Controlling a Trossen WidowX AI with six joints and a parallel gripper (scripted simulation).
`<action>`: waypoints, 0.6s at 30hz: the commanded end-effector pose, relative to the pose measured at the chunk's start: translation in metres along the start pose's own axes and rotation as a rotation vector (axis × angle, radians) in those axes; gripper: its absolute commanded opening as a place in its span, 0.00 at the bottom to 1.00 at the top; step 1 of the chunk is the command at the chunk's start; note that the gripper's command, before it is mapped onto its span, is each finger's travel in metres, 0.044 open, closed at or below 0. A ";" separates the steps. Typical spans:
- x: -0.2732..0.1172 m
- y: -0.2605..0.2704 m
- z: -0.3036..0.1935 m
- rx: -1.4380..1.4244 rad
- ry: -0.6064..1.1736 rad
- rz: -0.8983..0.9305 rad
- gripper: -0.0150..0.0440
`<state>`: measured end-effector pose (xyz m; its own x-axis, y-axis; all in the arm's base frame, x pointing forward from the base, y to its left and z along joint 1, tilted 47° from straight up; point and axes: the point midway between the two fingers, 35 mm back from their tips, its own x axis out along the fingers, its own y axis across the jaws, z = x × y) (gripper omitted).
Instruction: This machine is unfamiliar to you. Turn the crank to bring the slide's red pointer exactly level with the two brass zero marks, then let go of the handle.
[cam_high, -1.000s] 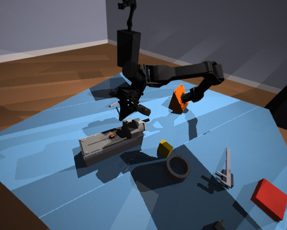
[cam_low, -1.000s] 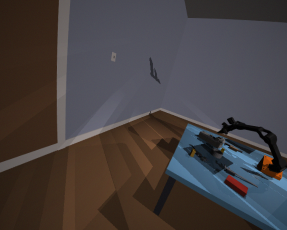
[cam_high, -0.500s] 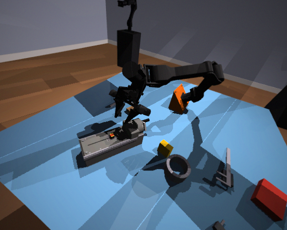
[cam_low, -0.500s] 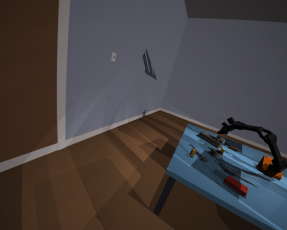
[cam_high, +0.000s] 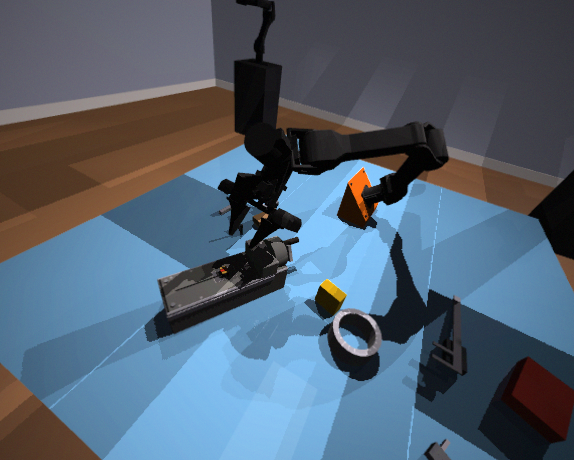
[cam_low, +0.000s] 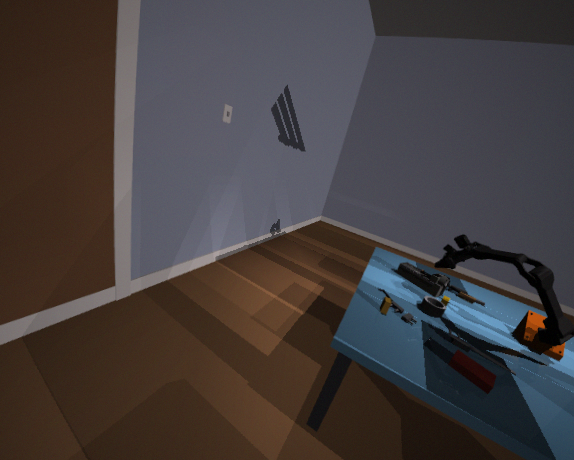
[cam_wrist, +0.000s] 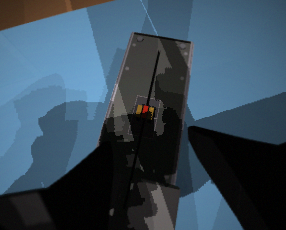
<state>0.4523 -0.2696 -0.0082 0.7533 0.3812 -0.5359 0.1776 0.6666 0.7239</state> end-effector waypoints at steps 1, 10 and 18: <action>0.000 0.000 0.000 0.000 0.000 0.000 0.56; 0.000 0.000 0.000 0.000 0.000 0.000 0.25; 0.000 0.000 0.000 0.000 0.000 0.001 0.25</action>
<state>0.4524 -0.2695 -0.0082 0.7534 0.3820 -0.5353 0.1771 0.6660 0.7246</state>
